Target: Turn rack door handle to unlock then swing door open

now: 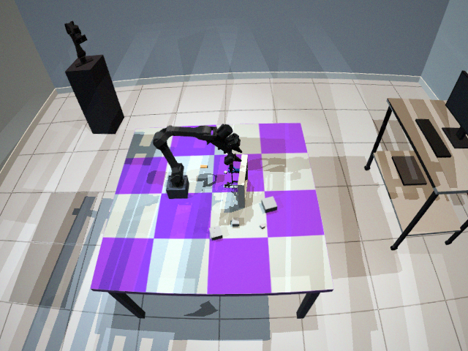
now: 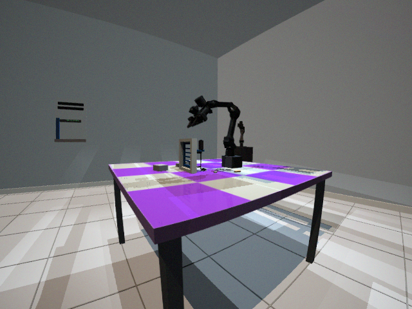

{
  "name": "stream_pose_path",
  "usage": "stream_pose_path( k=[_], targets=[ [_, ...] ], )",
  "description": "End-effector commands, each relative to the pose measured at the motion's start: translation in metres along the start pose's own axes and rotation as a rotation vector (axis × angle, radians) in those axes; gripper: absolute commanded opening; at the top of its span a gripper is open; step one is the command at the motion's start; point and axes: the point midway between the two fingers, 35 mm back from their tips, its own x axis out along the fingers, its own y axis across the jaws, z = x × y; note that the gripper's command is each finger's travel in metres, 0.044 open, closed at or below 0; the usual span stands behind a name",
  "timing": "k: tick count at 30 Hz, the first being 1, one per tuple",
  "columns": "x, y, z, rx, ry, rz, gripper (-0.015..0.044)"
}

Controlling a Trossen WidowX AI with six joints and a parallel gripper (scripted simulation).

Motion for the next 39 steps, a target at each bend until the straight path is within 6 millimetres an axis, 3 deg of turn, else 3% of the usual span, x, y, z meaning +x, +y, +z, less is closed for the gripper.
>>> stream_pose_path(
  k=[1, 13, 26, 39],
  targets=[
    [0.008, 0.007, -0.01, 0.013, 0.113, 0.006, 0.0295],
    [0.017, 0.024, -0.04, 0.026, 0.431, -0.01, 0.0295],
    [0.011, 0.038, -0.069, 0.033, 0.762, -0.062, 0.0295],
    [0.019, 0.039, -0.077, 0.033, 0.779, -0.065, 0.0295]
  ],
)
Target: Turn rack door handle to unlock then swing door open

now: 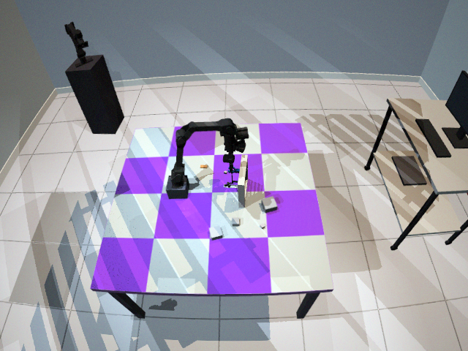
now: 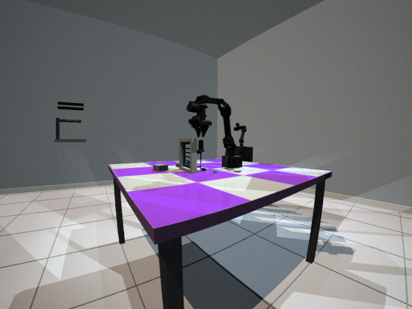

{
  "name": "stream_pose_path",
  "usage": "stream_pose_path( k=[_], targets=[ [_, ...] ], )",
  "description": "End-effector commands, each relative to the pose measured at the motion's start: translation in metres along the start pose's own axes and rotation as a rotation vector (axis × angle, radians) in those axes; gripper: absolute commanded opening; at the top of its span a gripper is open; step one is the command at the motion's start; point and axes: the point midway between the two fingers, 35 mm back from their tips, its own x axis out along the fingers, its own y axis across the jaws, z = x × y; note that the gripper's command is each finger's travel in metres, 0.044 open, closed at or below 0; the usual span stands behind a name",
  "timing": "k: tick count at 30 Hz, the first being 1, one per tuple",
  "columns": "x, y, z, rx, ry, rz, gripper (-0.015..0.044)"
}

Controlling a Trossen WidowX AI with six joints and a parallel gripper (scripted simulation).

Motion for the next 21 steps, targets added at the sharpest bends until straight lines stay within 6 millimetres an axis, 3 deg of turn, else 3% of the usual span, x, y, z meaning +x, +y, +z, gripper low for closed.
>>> stream_pose_path(
  k=[1, 21],
  targets=[
    [0.009, 0.0, -0.001, 0.007, 0.014, 0.0, 0.0295],
    [0.042, 0.001, -0.001, 0.007, 0.014, 0.0, 0.0295]
  ],
)
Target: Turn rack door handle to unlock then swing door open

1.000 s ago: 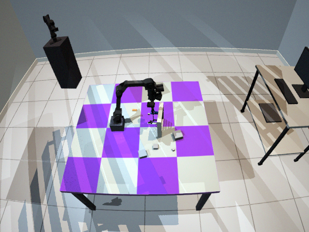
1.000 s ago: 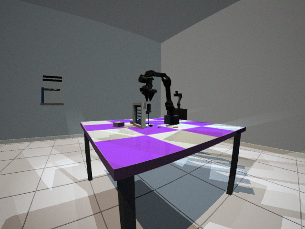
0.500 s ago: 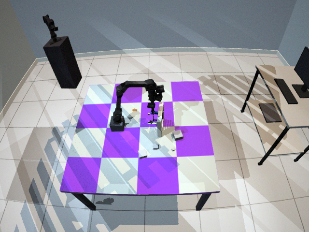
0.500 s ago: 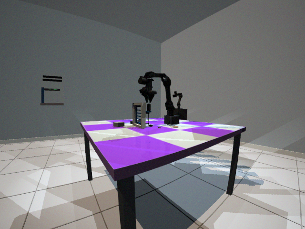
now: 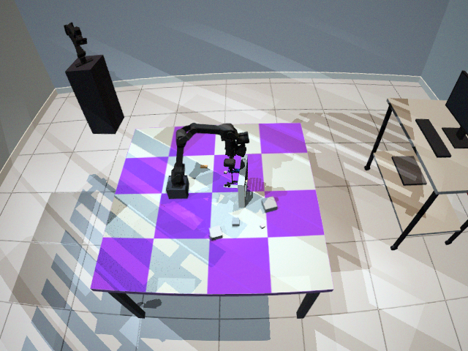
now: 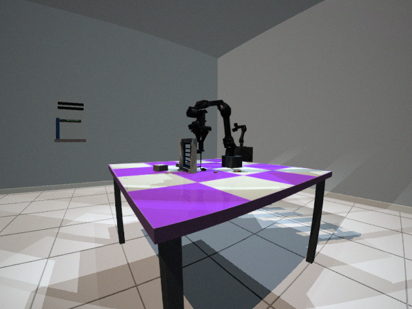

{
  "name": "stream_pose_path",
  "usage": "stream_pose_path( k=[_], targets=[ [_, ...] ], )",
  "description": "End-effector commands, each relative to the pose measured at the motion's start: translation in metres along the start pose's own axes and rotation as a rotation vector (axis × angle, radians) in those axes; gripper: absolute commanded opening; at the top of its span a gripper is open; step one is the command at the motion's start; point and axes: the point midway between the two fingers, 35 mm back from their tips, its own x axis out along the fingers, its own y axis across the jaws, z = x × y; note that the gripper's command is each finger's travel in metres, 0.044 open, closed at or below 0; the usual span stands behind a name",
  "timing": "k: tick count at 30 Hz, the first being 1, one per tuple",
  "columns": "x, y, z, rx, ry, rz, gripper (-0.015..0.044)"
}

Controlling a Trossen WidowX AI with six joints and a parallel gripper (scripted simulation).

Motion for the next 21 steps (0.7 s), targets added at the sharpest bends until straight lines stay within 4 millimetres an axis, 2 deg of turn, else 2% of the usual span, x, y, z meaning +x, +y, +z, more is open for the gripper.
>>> stream_pose_path(
  k=[1, 17, 21],
  targets=[
    [0.009, 0.0, -0.002, 0.007, 0.01, 0.001, 0.0295],
    [0.033, -0.001, -0.004, 0.007, 0.01, 0.001, 0.0295],
    [0.033, -0.001, -0.004, 0.007, 0.01, 0.001, 0.019]
  ],
)
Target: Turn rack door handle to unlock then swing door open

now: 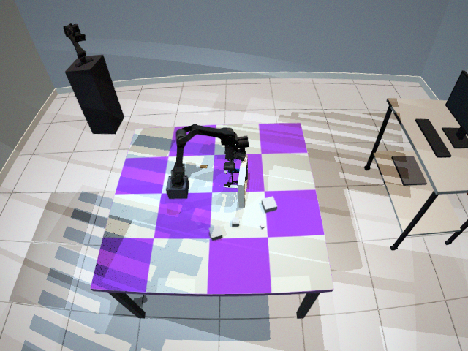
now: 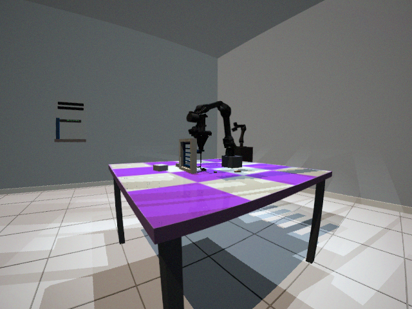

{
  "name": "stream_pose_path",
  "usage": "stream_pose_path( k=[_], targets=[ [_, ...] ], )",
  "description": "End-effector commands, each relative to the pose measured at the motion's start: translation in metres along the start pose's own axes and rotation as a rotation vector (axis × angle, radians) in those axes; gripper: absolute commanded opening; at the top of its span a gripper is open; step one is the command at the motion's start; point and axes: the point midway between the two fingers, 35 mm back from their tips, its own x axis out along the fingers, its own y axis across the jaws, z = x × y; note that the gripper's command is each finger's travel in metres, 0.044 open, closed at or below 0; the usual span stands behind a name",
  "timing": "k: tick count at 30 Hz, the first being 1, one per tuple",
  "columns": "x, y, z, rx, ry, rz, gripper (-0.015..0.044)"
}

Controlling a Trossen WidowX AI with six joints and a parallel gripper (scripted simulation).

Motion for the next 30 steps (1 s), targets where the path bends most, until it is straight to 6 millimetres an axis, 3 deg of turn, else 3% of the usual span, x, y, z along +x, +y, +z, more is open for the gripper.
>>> stream_pose_path(
  k=[1, 3, 16, 20, 30],
  targets=[
    [0.0032, 0.0001, -0.0018, 0.007, 0.008, 0.001, 0.0164],
    [0.0032, 0.0001, -0.0018, 0.007, 0.008, 0.001, 0.0112],
    [0.0032, 0.0001, -0.0018, 0.007, 0.008, 0.001, 0.0025],
    [0.0032, 0.0001, -0.0018, -0.001, 0.008, 0.001, 0.0023],
    [0.0032, 0.0001, -0.0018, -0.46, 0.007, 0.003, 0.0023]
  ],
)
